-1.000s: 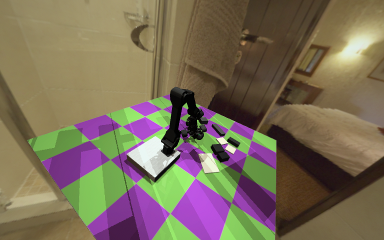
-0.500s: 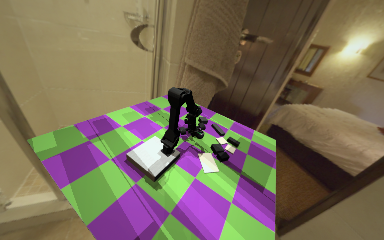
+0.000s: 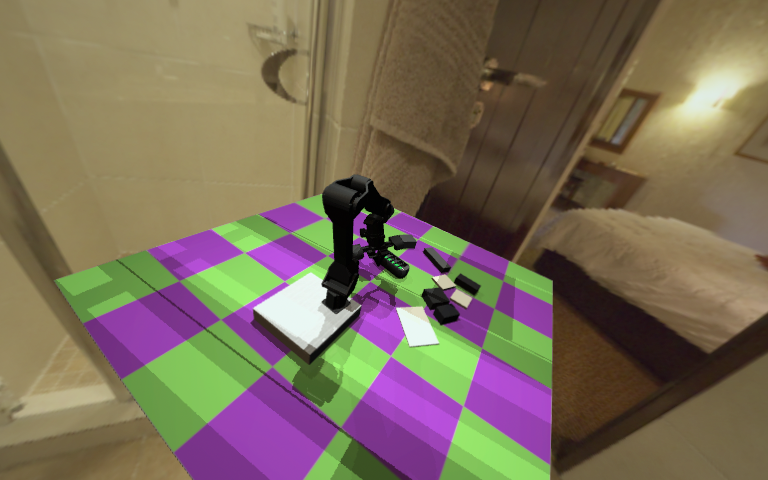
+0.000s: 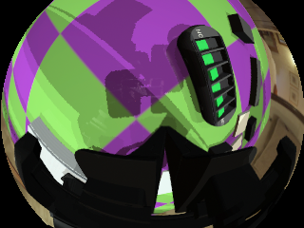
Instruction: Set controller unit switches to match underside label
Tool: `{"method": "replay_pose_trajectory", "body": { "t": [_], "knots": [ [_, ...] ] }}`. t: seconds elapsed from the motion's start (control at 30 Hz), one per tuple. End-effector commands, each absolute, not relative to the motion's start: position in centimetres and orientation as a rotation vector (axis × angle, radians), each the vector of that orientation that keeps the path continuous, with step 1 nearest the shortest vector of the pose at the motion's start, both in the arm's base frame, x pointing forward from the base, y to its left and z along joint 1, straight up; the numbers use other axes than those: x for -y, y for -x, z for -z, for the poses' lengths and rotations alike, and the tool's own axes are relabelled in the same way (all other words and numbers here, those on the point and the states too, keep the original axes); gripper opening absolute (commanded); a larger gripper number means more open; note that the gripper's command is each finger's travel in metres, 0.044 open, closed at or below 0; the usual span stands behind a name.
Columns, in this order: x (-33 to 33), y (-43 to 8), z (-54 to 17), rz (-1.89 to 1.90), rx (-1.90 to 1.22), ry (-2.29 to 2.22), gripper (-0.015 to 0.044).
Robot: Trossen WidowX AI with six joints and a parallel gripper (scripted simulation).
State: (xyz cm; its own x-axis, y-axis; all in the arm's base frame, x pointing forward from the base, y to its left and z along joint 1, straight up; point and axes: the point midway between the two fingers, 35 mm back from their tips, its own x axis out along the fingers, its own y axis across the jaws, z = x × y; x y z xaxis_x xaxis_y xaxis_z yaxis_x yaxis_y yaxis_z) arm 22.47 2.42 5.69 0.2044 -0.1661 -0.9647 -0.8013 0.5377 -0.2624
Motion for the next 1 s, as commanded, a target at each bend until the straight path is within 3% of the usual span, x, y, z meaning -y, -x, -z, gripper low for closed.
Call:
{"method": "replay_pose_trajectory", "body": {
  "t": [0.0,0.63,0.97],
  "knots": [
    [-3.1,-24.9,-6.9,-0.616,-1.339,0.959,0.0000],
    [-5.4,-36.5,-7.4,-1.110,-1.416,0.991,0.0000],
    [-5.7,-39.7,-5.9,-1.314,-1.432,0.966,0.0000]
  ]
}}
